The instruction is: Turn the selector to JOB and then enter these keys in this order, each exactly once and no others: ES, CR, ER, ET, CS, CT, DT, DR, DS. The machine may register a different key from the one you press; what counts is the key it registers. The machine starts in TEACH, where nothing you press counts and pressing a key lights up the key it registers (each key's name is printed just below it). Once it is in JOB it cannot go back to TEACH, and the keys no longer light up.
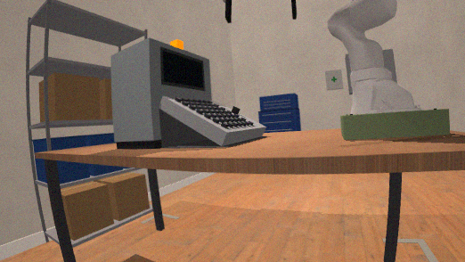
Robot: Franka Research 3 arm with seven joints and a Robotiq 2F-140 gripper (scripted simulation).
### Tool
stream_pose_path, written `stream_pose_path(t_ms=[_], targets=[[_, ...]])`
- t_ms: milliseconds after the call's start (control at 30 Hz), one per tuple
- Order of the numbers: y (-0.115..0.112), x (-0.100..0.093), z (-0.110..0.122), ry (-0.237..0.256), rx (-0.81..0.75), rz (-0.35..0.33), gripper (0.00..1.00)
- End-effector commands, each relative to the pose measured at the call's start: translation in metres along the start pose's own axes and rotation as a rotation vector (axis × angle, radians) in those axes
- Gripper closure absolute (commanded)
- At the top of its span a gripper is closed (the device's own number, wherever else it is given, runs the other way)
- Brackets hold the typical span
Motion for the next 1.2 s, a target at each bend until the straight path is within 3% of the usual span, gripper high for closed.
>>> stream_pose_path(t_ms=[0, 1167], targets=[[0.009, 0.002, -0.001, -0.016, -0.165, 0.023, 0.0], [0.068, 0.014, -0.031, -0.058, -0.731, 0.154, 0.0]])
Point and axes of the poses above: the point where the finger pads meet when closed, its own x axis out along the fingers, its own z axis across the jaws, y = z × x, the point moved 2 cm from there along -x, back along the fingers, and after that the axes turned 1 degree about x, right-handed, at the moved point
